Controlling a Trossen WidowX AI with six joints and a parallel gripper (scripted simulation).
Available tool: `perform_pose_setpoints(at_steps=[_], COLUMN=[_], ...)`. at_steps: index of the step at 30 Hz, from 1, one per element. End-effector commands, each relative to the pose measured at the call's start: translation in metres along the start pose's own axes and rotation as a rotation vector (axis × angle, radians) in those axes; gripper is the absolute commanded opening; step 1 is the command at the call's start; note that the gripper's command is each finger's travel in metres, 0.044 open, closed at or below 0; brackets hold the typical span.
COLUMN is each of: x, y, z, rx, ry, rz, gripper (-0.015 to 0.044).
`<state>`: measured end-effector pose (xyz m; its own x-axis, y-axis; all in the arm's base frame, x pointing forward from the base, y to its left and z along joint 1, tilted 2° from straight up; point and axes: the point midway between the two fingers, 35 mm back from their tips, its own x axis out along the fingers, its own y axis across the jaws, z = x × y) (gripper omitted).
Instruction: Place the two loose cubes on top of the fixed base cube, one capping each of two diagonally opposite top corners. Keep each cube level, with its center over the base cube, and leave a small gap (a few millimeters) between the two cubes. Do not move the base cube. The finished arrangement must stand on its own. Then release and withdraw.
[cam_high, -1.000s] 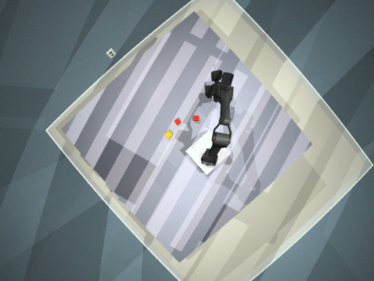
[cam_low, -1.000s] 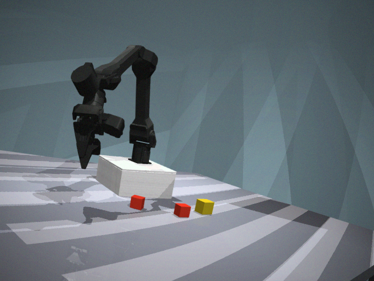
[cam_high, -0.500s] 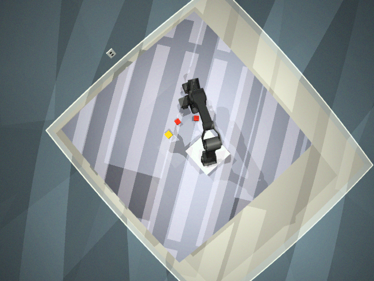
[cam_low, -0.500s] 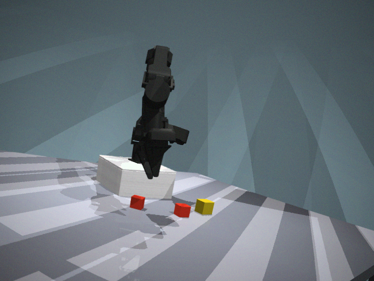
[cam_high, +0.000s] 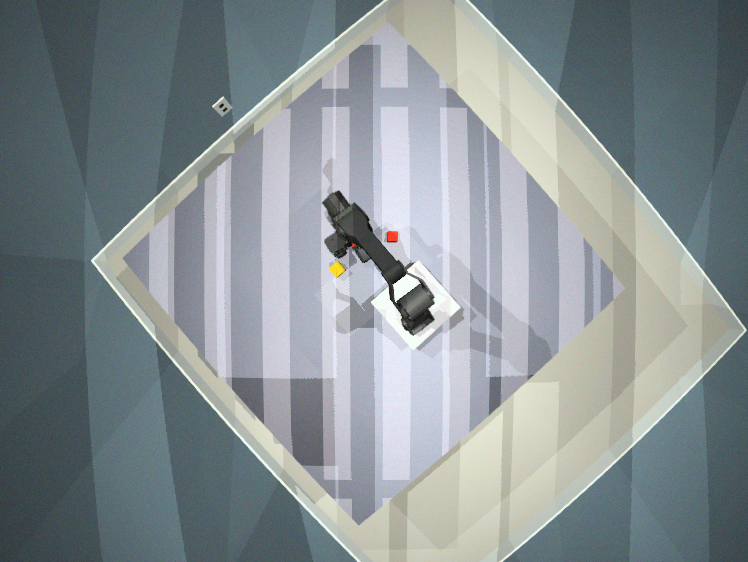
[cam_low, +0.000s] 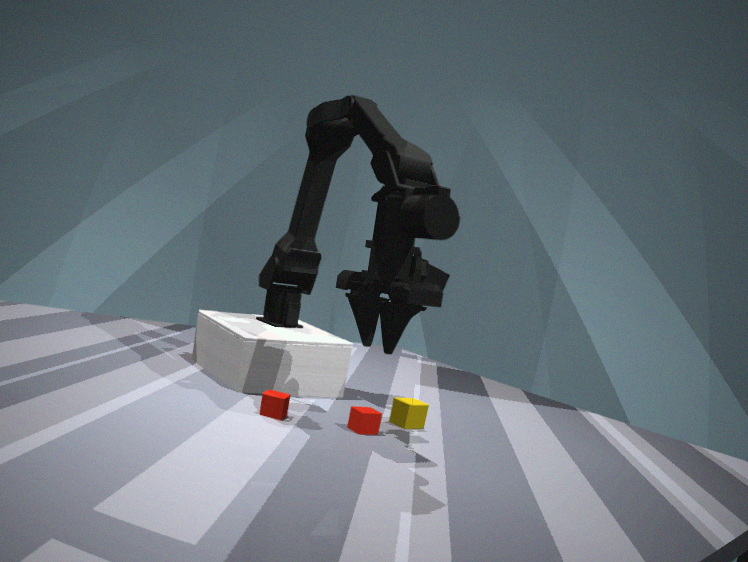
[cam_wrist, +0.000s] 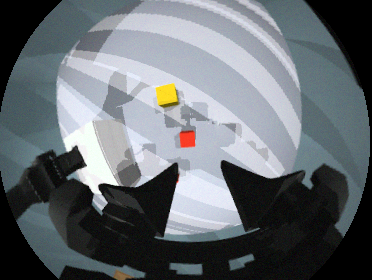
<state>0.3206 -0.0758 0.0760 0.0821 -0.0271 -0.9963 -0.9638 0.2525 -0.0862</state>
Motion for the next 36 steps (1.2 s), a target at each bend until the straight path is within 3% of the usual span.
perform_pose_setpoints(at_steps=[1, 5, 11, 36], x=[-0.002, 0.005, 0.059, 0.096], y=[0.012, 0.012, 0.014, 0.016], z=[0.011, 0.011, 0.010, 0.009], rx=[-0.020, -0.020, -0.020, -0.020], ry=[0.026, 0.026, 0.027, 0.027], rz=[0.037, 0.037, 0.037, 0.037], gripper=[0.0265, 0.0265, 0.0265, 0.0265])
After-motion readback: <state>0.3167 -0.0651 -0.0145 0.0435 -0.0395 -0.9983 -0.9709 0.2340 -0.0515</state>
